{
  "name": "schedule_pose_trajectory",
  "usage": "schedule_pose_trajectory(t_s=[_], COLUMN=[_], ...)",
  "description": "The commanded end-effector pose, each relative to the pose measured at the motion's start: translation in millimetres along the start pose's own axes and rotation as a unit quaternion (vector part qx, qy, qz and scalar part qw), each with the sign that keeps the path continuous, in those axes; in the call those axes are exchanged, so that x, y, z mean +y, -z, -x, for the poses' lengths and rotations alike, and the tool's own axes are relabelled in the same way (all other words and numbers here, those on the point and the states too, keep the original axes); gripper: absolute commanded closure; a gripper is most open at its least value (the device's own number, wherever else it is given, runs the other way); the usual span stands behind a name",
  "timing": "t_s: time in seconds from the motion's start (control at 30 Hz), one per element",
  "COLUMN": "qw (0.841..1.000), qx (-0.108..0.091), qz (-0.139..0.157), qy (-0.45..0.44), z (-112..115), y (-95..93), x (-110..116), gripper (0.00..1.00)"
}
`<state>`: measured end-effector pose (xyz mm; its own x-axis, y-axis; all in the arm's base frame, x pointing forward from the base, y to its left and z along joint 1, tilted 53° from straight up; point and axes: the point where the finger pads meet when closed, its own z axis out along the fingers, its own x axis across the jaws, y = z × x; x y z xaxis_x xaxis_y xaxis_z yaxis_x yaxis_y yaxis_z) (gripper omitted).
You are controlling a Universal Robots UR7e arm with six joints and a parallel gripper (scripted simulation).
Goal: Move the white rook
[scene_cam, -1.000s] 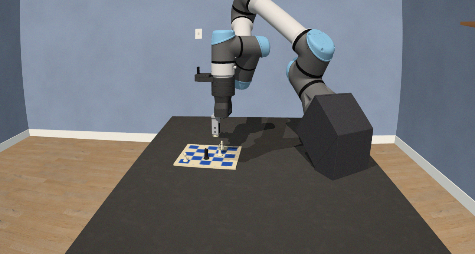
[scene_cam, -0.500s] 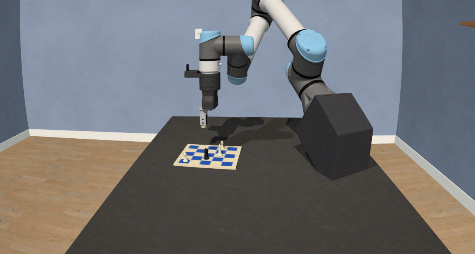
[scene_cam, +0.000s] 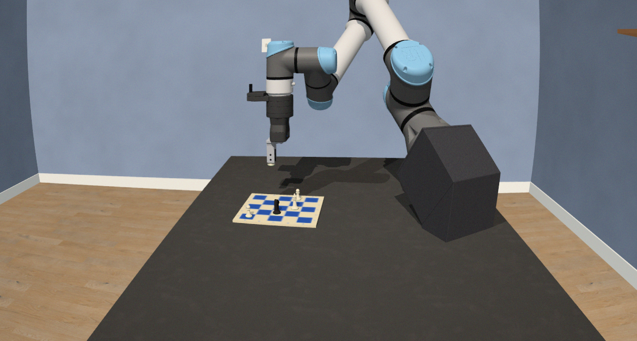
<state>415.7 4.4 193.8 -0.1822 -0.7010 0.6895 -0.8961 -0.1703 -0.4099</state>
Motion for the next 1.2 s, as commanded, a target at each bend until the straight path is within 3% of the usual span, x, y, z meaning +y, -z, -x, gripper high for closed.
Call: schedule_pose_trajectory(t_s=[0.0,0.33,0.7,1.17], qw=[1.0,1.0,1.0,1.0], qx=[0.0,0.0,0.0,-0.001], qz=[0.0,0.002,0.002,0.002], qy=[0.002,0.003,0.003,0.003], z=[0.0,0.9,0.8,0.8], y=[0.3,-5.3,-27.3,-80.0], x=[-0.4,1.8,1.8,1.9], gripper=[1.0,1.0,1.0,1.0])
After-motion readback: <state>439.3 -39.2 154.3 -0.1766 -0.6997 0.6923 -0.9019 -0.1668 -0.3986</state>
